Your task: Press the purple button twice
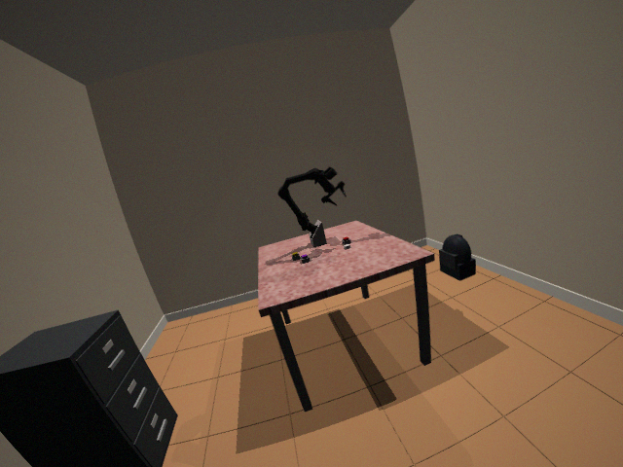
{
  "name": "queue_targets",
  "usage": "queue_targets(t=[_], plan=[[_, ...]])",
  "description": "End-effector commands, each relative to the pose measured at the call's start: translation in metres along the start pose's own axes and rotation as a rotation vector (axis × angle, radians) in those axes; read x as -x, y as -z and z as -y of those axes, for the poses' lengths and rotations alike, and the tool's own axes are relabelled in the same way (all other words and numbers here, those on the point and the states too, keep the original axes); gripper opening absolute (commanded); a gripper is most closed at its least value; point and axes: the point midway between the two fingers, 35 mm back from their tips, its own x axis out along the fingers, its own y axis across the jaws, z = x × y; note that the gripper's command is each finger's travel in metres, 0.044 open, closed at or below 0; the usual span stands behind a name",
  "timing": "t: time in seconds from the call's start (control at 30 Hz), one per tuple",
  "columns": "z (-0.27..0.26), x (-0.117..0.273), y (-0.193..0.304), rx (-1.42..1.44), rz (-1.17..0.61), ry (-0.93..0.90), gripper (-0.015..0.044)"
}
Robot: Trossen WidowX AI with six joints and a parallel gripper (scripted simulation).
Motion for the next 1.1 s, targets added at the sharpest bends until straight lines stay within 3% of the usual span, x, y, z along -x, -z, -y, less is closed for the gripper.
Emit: queue_targets(t=[0.0,0.13,0.5,1.07], plan=[[-0.001,0.000,0.002,-0.010,-0.001,-0.001,0.0400],[-0.019,0.000,0.036,-0.260,-0.021,-0.016,0.0400],[-0.140,0.006,0.160,-1.501,-0.254,-0.084,0.0400],[-0.316,0.024,0.214,-2.778,-0.777,-0.012,0.0400]])
